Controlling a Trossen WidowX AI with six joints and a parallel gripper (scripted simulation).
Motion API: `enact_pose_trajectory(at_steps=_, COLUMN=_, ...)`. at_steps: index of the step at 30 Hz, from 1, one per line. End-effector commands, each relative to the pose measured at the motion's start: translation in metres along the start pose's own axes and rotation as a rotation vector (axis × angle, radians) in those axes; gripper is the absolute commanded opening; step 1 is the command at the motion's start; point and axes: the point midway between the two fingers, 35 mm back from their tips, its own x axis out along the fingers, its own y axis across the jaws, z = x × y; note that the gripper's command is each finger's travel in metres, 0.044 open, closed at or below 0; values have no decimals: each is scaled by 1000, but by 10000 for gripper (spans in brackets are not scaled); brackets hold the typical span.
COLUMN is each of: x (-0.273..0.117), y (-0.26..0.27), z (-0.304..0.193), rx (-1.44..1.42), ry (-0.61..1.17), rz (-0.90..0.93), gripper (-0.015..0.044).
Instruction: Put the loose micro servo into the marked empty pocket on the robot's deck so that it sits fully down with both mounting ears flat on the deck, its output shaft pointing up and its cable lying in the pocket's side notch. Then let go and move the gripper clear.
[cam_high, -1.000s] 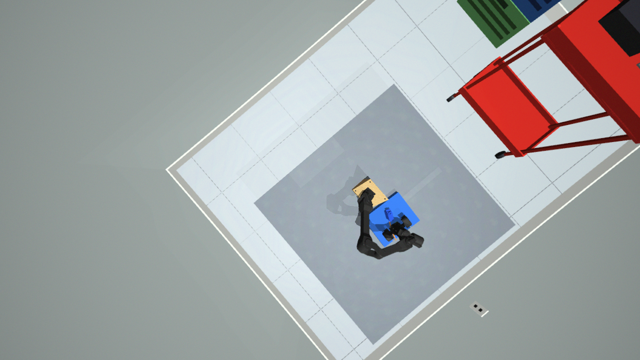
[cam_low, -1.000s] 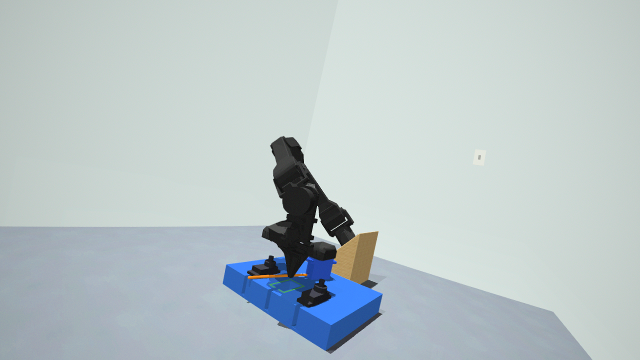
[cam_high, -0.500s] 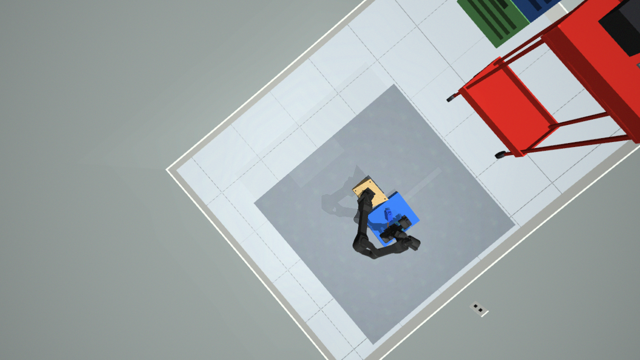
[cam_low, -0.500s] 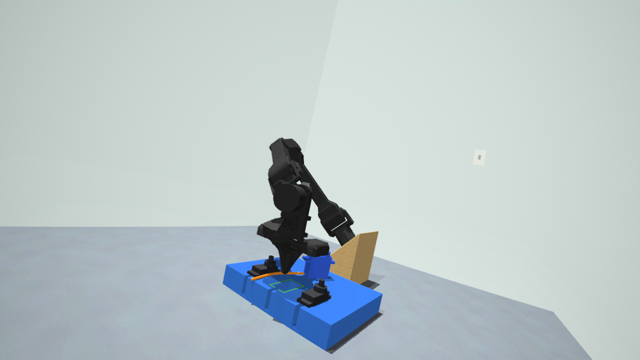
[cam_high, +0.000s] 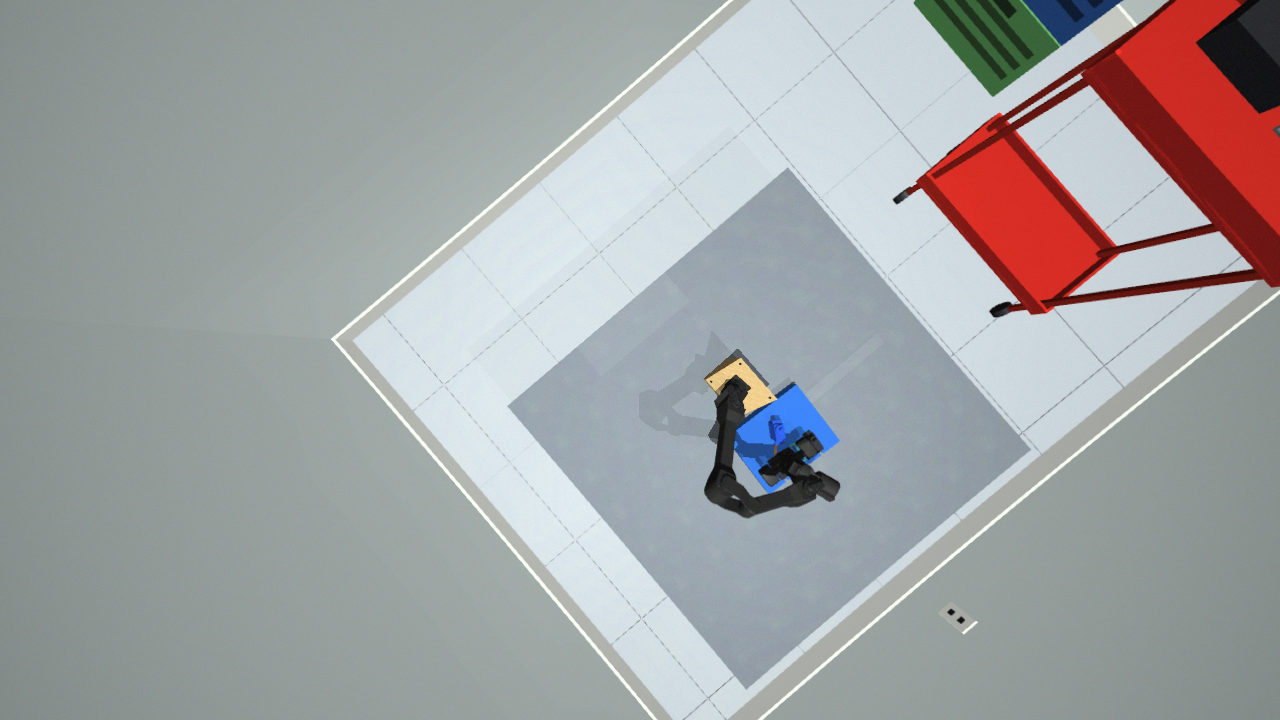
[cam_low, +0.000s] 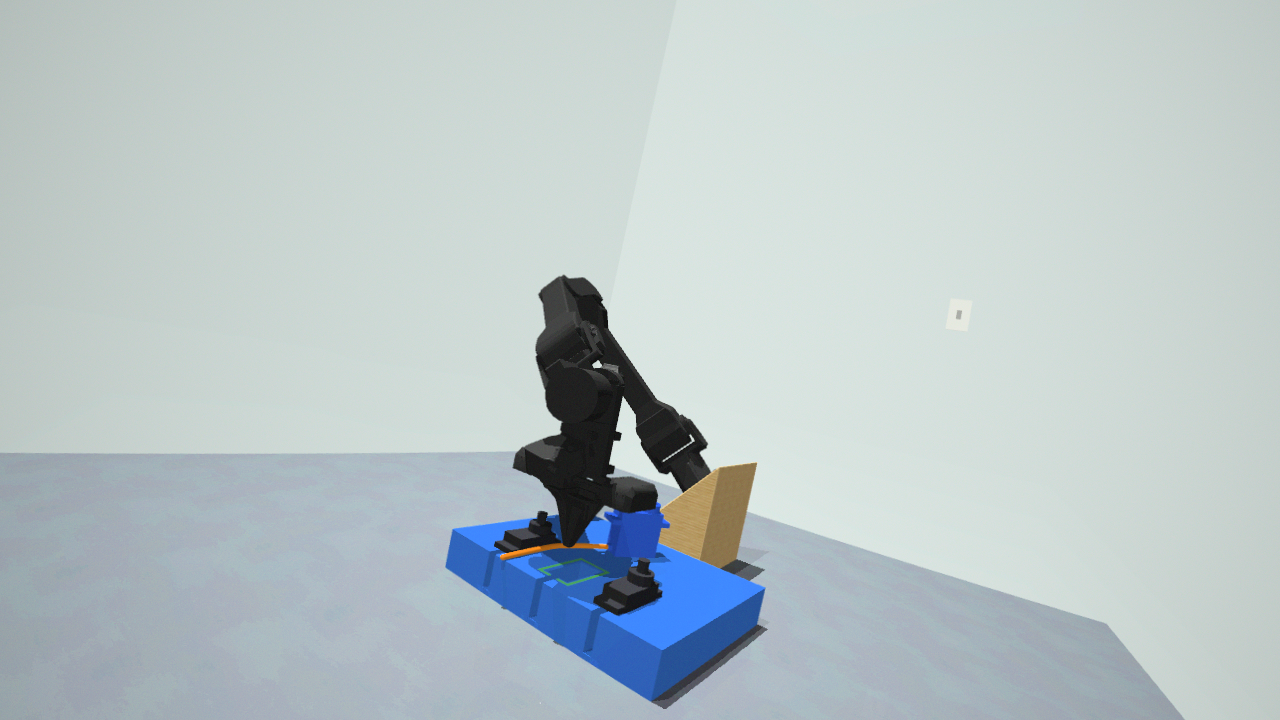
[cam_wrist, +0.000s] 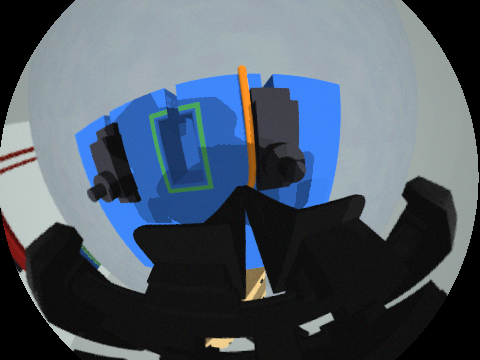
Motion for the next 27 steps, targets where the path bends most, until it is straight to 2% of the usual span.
enact_pose_trajectory(at_steps=1, x=1, y=-3, z=-1, rx=-3, ry=2, rz=-11, gripper=0)
enact_pose_trajectory(at_steps=5, x=-7, y=0, z=0, rx=-1, ry=0, rz=-1, gripper=0)
enact_pose_trajectory(at_steps=9, x=-38, y=-2, z=0, rx=-4, ry=2, rz=-8, gripper=0)
enact_pose_trajectory(at_steps=13, x=-41, y=-2, z=0, rx=-4, ry=2, rz=-9, gripper=0)
enact_pose_trajectory(at_steps=27, x=-86, y=35, z=-58, rx=339, ry=4, rz=-4, gripper=368)
